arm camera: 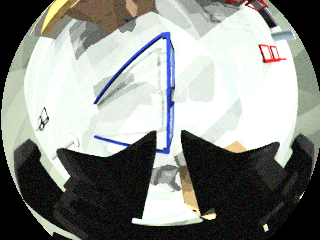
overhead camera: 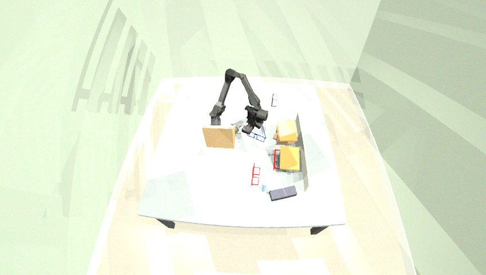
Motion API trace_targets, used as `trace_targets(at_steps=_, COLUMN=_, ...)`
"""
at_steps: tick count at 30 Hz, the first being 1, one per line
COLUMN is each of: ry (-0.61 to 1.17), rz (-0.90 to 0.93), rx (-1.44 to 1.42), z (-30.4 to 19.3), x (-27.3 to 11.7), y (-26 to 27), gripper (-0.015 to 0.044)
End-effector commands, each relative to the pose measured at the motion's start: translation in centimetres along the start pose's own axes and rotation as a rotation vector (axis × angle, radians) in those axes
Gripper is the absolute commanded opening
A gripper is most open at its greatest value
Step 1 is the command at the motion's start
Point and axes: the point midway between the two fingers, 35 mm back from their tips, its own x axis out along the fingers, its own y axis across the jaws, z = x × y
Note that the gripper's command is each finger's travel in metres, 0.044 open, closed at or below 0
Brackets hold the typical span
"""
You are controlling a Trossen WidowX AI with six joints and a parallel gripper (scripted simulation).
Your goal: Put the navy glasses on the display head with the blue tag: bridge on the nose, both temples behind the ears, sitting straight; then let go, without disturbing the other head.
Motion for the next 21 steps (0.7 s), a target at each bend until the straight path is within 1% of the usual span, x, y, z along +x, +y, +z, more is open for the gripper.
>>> trace_targets(at_steps=1, ry=0.008, rz=0.003, rx=0.011, z=-0.2, x=0.9, y=-0.2, gripper=0.012)
trace_targets(at_steps=21, ry=0.01, rz=0.006, rx=0.01, z=-0.4, x=4.0, y=-0.4, gripper=0.012)
